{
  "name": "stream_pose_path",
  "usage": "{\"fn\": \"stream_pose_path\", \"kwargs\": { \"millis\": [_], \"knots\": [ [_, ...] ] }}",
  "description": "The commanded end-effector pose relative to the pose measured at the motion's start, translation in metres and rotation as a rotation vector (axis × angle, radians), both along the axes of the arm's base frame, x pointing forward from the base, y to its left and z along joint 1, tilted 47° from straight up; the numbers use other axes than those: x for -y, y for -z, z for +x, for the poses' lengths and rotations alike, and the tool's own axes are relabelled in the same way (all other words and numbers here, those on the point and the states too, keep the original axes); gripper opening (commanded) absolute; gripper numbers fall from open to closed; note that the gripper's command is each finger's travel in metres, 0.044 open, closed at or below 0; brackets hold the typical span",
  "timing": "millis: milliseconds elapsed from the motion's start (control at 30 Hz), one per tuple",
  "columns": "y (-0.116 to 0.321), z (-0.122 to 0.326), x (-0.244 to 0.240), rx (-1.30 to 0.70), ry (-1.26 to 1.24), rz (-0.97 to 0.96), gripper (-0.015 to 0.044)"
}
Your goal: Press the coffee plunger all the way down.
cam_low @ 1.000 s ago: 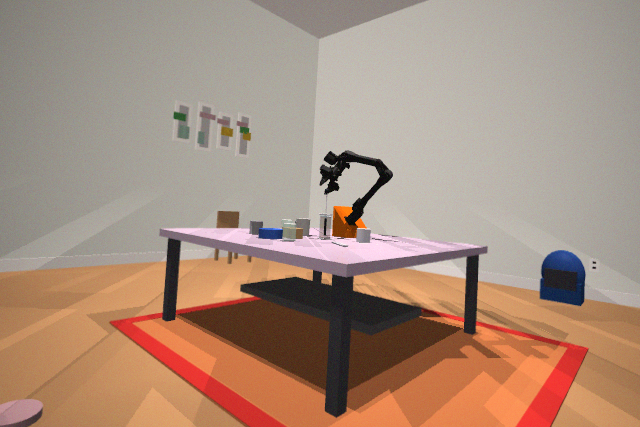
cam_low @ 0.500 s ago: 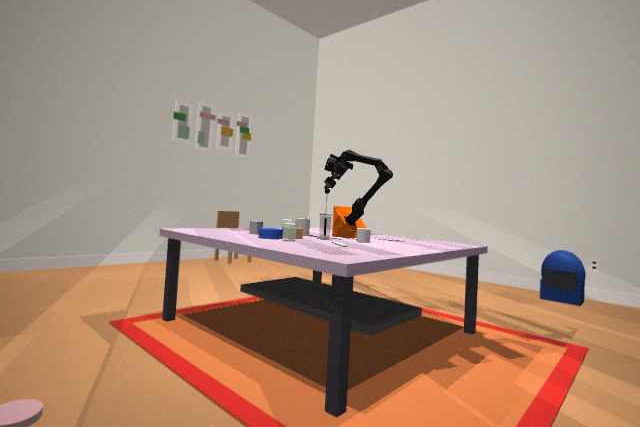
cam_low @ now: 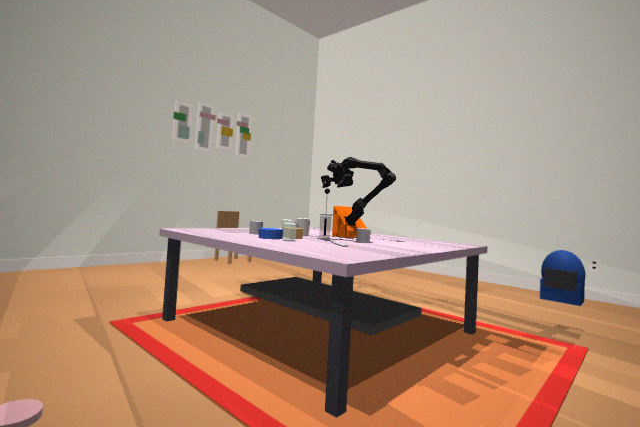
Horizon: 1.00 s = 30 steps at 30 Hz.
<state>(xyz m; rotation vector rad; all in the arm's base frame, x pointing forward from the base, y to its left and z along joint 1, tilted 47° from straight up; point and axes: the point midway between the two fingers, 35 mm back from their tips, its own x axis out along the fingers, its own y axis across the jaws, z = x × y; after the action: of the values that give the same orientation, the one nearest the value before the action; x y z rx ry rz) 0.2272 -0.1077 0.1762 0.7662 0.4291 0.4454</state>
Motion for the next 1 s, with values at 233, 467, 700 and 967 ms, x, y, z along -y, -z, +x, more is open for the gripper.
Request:
{"fn": "stream_pose_path", "kwargs": {
  "millis": [233,467,700,967],
  "knots": [
    [0.004,0.002,-0.004,0.028,-0.010,-0.039,0.0440],
    [0.010,0.010,-0.008,0.017,-0.012,-0.046,0.0440],
    [0.012,0.018,-0.013,0.014,-0.011,-0.048,0.0440],
    [0.012,0.027,-0.018,0.020,-0.008,-0.044,0.0440]
  ]
}}
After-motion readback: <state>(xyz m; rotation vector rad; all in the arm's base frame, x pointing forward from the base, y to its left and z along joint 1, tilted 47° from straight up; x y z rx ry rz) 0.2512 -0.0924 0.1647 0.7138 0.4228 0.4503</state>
